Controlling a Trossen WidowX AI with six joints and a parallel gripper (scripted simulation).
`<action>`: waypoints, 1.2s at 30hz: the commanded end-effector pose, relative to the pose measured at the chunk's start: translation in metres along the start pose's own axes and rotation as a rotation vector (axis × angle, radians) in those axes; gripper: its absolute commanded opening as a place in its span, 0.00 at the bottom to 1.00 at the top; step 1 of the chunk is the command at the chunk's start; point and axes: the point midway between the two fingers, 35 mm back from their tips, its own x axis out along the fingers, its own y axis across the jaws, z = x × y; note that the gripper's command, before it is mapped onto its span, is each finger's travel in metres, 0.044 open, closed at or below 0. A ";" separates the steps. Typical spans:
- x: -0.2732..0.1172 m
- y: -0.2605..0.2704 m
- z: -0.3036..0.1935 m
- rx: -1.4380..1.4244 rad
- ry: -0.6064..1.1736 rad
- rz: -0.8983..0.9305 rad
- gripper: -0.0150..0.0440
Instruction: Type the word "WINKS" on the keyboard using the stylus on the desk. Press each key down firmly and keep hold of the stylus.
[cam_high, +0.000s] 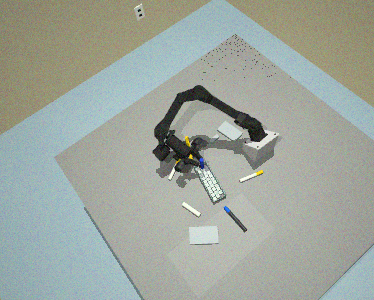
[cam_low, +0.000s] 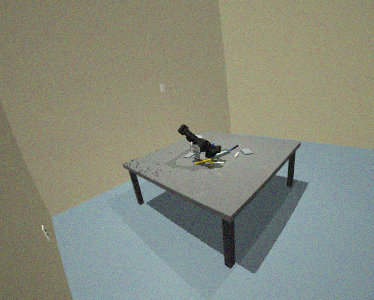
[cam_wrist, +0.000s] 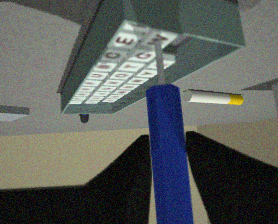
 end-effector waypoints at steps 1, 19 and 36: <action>0.001 0.000 0.002 -0.005 -0.005 -0.002 0.39; -0.008 0.000 -0.013 -0.005 -0.004 -0.002 0.39; -0.014 0.000 -0.028 -0.009 -0.008 -0.006 0.32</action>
